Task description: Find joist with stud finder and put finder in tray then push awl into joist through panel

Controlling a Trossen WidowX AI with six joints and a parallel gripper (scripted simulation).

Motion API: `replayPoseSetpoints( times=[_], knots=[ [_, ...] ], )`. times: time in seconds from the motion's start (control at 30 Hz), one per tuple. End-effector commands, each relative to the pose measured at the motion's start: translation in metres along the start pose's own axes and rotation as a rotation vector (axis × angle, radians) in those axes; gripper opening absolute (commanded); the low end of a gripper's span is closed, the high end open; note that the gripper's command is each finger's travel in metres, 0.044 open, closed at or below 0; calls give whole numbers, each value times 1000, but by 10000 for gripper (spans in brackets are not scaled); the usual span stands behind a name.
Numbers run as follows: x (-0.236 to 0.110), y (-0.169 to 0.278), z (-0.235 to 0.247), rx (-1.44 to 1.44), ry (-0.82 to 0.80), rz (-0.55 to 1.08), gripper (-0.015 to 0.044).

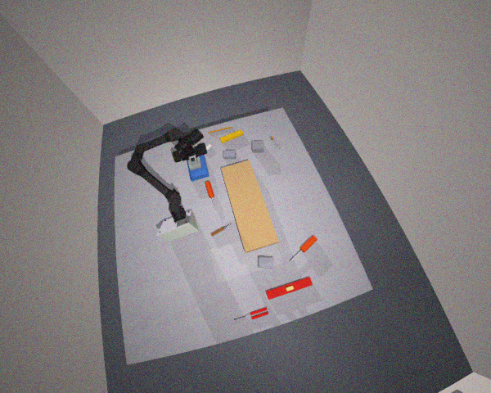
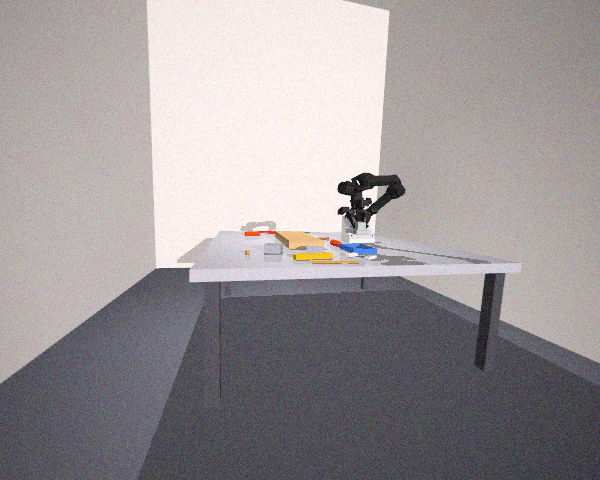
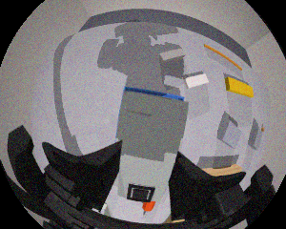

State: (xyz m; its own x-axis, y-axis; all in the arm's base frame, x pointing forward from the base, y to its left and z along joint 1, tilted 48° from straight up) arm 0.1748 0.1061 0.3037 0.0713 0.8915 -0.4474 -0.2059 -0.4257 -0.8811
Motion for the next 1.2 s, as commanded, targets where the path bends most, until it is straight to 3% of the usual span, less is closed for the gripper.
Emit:
replayPoseSetpoints(
  times=[0.0,1.17],
  knots=[
    [4,1,1,-6,5,4,0],
    [42,12,-2,-8,8,6,0]
  ],
)
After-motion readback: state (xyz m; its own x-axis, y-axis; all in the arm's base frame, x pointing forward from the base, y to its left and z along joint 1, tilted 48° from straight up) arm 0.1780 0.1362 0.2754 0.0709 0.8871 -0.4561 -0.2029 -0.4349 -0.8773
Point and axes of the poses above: the point midway between the two fingers, 35 mm back from their tips, its own x axis out along the fingers, its own z axis across the jaws, y = z × x, the point moved 5 cm from there along -x, back along the fingers, and after that the axes turned 7 degrees about x, right-handed, at the moved point
